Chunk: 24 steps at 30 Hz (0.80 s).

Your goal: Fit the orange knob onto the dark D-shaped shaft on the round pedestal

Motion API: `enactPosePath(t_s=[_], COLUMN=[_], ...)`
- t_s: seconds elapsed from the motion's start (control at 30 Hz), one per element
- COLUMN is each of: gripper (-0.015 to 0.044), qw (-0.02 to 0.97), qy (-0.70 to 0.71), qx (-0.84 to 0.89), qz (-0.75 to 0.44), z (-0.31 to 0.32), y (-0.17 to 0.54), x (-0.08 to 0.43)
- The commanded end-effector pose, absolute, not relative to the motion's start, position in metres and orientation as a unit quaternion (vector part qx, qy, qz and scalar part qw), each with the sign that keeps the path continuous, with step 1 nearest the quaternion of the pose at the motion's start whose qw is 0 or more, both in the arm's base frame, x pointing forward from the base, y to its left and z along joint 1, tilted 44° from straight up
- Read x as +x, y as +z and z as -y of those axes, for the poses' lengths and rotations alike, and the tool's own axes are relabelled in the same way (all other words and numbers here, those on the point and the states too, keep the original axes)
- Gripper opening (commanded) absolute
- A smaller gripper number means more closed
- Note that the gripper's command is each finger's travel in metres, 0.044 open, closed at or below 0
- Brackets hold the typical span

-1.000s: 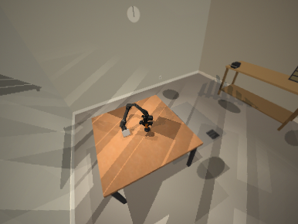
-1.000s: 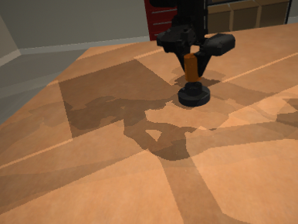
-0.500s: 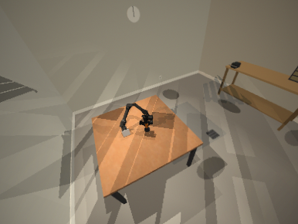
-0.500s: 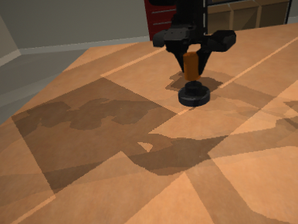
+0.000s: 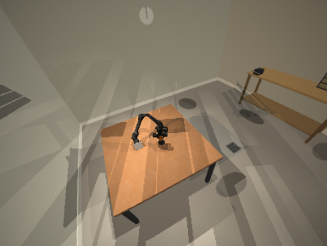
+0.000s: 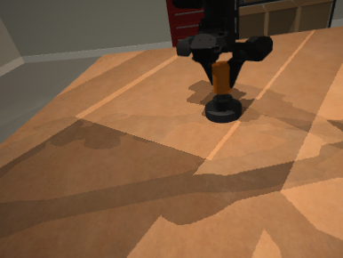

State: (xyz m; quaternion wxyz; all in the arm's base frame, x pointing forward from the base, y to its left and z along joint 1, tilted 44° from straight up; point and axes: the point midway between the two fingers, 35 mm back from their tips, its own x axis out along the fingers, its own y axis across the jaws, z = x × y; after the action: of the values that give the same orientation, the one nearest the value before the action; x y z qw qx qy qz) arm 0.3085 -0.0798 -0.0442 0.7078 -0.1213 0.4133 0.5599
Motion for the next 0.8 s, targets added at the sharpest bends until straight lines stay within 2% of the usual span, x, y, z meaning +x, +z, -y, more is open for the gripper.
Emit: enactPosePath(t_s=[0.0,0.33,0.53,0.77], gripper=[0.0,0.0,0.0,0.0], qw=[0.708,0.707,0.692,0.691], qy=[0.56,0.562,0.598,0.6], qx=[-0.123,-0.127,-0.193,-0.197], qz=[-0.412,-0.409,-0.354,-0.351], z=[0.0797,0.083,0.0831,0.0805], y=[-0.0445,-0.0406,-0.0411,-0.0442], x=[0.3085,0.3104,0.312,0.3111])
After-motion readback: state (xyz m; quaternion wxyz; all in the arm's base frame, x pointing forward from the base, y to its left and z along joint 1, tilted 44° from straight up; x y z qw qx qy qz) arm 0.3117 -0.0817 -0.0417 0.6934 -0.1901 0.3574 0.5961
